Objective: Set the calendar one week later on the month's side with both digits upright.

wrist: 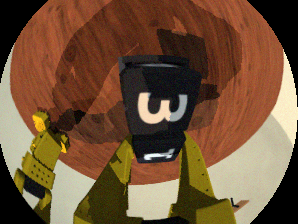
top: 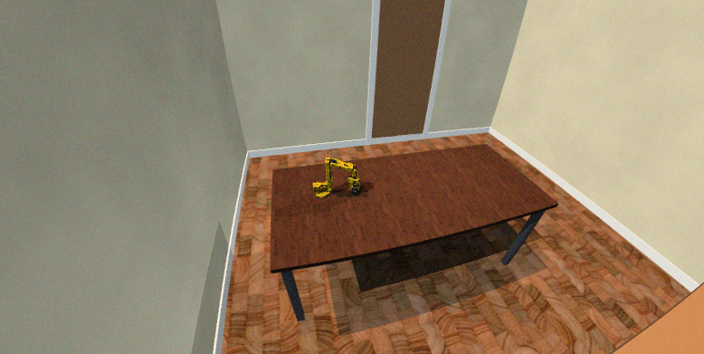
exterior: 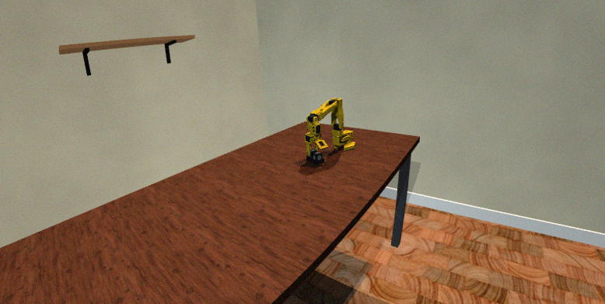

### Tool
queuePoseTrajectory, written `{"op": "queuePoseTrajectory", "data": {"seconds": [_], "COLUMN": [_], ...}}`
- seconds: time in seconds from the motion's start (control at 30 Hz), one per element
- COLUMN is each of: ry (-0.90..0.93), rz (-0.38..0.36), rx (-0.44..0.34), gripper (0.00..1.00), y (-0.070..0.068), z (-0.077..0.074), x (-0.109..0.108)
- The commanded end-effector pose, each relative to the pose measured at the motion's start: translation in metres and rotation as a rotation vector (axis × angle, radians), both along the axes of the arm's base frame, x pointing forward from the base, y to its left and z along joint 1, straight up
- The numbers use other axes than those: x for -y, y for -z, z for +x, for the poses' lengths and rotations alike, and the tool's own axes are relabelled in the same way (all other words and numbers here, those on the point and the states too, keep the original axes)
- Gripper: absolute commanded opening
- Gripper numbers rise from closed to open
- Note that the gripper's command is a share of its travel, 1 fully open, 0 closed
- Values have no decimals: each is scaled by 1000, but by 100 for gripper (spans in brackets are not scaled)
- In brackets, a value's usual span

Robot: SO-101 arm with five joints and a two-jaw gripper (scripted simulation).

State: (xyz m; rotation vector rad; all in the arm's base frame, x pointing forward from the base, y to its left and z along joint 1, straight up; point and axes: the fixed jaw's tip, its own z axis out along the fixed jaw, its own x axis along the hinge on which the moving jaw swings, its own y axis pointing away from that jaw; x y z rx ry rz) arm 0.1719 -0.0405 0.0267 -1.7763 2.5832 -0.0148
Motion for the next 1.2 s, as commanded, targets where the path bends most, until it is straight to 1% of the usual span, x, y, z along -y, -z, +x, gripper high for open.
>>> {"op": "queuePoseTrajectory", "data": {"seconds": [0.0, 0.2, 0.43, 0.5, 0.8, 1.17], "ry": [-4, -4, -4, -4, -4, -4], "rz": [-4, -4, -4, -4, -4, -4], "rx": [25, 25, 25, 25, 25, 25], "gripper": [19, 21, 27, 27, 35, 36], "y": [-2, -2, -2, -2, -2, -3], "z": [3, 3, 3, 3, 3, 3], "x": [1, 1, 1, 1, 1, 1]}}
